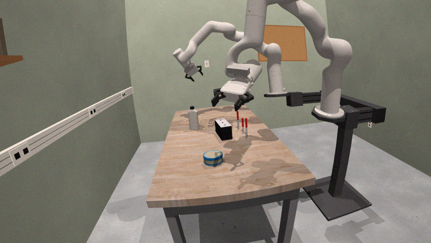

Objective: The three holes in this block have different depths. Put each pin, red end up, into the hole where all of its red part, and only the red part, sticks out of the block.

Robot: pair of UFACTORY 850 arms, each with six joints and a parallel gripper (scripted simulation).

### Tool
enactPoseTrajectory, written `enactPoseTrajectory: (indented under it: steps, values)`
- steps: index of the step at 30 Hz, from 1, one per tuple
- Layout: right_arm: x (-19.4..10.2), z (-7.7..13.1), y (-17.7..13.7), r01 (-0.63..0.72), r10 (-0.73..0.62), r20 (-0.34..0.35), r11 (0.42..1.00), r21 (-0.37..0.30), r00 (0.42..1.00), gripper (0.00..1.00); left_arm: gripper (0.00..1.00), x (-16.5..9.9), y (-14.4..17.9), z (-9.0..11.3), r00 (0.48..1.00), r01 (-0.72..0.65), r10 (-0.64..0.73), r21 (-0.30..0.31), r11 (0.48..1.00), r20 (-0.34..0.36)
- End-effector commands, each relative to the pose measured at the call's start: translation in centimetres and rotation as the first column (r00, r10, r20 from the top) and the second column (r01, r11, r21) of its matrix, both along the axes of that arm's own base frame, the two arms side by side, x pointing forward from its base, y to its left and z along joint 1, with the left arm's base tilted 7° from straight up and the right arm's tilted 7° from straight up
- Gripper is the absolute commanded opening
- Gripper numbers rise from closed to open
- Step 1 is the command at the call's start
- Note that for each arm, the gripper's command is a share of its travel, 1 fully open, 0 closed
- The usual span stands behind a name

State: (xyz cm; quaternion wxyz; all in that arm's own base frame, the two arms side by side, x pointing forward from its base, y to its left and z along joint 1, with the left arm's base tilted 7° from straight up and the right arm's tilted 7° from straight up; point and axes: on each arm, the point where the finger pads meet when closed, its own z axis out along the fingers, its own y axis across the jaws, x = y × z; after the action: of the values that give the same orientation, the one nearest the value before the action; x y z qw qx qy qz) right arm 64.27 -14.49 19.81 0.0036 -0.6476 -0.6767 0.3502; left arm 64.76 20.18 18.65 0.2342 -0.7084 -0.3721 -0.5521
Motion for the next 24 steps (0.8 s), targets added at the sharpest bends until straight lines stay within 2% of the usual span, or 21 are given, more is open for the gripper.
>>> enactPoseTrajectory:
  steps: [1, 12, 14, 24]
  values:
    - [0.0, 0.3, 0.6, 0.04, -0.04, 0.046, 0.999, -0.002, 0.998, 1.0, 1.0, 0.1, 0.0, 0.1, 1.0, 0.0, 0.0, 0.001, 1.0, 0.002]
    - [-0.5, 0.6, 2.6, 0.198, -0.197, 0.186, 0.98, 0.01, 0.963, 1.0, 1.0, 0.1, 0.0, 0.1, 1.0, 0.0, 0.0, 0.001, 1.0, 0.002]
    - [-0.5, 0.6, 2.6, 0.198, -0.197, 0.186, 0.98, 0.01, 0.963, 1.0, 1.0, 0.1, 0.0, 0.1, 1.0, 0.0, 0.0, 0.001, 1.0, 0.002]
    - [-0.9, 1.1, 4.4, 0.347, -0.344, 0.298, 0.937, 0.044, 0.89, 1.0, 1.0, 0.1, 0.0, 0.1, 1.0, 0.0, 0.0, 0.001, 1.0, 0.002]
